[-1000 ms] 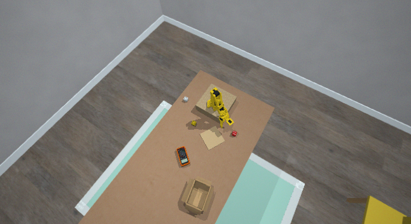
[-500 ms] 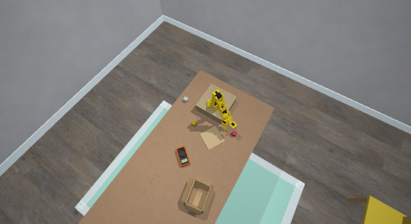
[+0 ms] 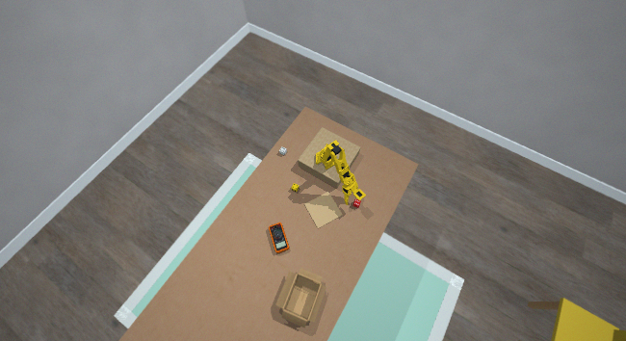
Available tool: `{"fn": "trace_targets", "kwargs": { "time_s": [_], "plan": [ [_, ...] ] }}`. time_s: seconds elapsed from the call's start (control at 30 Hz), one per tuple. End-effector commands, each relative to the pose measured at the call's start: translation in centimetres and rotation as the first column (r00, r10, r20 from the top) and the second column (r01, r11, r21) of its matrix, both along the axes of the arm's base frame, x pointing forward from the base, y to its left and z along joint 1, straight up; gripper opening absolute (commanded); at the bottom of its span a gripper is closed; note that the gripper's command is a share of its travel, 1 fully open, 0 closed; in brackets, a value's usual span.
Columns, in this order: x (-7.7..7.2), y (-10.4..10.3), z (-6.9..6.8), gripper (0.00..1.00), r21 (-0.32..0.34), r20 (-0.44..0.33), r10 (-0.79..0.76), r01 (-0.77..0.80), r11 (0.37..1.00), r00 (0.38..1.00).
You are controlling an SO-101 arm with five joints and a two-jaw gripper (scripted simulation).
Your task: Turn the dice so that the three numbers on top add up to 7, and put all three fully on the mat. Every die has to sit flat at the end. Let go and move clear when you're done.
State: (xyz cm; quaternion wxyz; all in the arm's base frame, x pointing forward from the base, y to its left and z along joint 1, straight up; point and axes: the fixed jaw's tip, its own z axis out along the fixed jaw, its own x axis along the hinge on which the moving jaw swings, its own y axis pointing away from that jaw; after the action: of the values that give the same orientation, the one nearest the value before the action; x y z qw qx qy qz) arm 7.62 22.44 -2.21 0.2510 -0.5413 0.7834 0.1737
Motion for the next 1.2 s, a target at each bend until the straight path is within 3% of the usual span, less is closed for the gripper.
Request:
{"fn": "trace_targets", "kwargs": {
  "time_s": [0.0,1.17],
  "plan": [
    [-0.26,0.02,-0.26,0.35,-0.013,-0.011,0.003,-0.003,1.000,1.000],
    [-0.19,0.24,-0.54,0.35,-0.017,-0.013,0.003,-0.003,1.000,1.000]
  ]
}}
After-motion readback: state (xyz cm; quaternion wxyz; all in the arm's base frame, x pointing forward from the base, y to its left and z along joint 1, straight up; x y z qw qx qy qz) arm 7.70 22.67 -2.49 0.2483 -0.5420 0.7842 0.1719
